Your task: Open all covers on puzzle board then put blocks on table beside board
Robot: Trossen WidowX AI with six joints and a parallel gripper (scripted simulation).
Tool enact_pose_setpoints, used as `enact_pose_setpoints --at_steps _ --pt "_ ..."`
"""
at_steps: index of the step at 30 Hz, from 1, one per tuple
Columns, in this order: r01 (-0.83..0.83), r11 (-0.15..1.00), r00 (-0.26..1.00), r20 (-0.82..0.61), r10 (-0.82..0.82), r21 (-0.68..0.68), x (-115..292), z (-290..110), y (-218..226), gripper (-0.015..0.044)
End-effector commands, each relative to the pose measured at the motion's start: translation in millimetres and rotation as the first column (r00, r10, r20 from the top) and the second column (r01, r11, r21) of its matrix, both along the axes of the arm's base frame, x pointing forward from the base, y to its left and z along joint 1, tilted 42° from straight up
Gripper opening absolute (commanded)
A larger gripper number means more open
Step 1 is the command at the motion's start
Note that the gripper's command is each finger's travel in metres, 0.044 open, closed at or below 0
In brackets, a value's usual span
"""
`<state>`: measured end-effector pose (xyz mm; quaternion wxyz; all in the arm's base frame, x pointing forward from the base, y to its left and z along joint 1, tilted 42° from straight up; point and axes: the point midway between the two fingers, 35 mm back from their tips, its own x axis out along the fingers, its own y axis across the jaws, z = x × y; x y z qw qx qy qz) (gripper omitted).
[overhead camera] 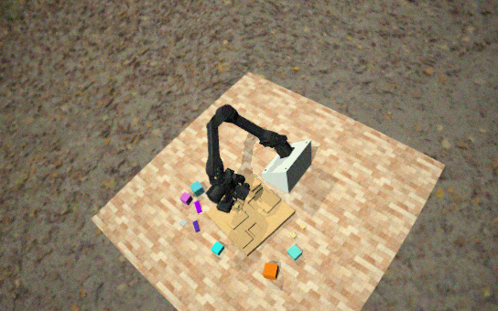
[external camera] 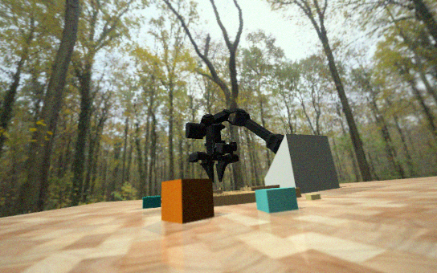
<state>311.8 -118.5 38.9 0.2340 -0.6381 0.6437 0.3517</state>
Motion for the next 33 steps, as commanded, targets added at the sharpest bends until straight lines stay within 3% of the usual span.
enact_pose_setpoints --at_steps 1,33 --pt "-0.006 1.0 1.0 -0.004 0.006 0.0 -1.1 -7.9 -6.5 0.0144" --pt "-0.006 1.0 1.0 -0.004 0.006 -0.001 -1.6 -12.9 -10.8 0.0144"
